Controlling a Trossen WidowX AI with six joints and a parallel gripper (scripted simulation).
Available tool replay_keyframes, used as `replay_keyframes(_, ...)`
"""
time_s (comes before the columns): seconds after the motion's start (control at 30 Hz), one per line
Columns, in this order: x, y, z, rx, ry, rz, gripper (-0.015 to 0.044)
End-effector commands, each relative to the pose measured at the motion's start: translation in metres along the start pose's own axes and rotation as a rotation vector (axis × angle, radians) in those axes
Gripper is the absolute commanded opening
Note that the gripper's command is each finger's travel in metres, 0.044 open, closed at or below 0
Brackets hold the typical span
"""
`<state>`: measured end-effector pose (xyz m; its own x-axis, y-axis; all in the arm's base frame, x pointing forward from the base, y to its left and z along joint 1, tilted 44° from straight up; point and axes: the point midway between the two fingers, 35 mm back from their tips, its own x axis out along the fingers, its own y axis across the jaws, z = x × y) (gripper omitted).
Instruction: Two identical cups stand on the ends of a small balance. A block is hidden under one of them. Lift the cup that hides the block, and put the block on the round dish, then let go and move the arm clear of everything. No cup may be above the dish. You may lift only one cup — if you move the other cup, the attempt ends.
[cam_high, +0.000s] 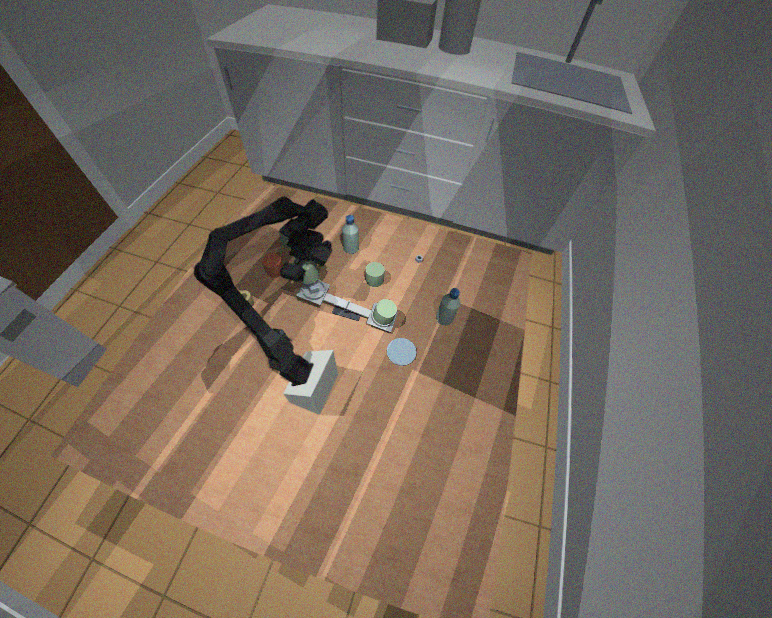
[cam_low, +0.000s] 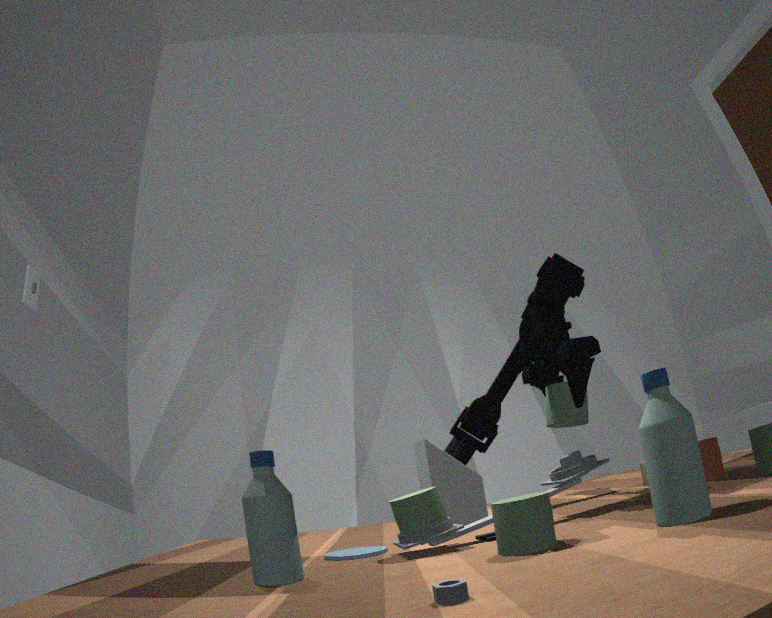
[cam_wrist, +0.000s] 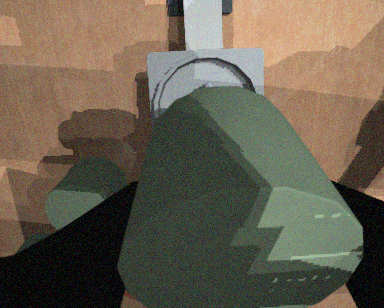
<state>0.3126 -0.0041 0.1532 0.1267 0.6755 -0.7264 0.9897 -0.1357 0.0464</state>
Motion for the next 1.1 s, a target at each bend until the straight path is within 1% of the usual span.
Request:
replay_keyframes(0.0, 0.000, 0.000, 0.000, 0.003, 0.000, 0.000, 0.0000)
replay_keyframes(0.4, 0.003, -0.001, -0.004, 0.003, -0.004, -0.001, 0.0000)
replay_keyframes(0.73, 0.048, -0.032, -0.059, -0.003, -0.036, -0.002, 0.0000)
replay_keyframes(1.07, 0.085, -0.079, -0.107, -0.004, -0.008, 0.007, 0.0000)
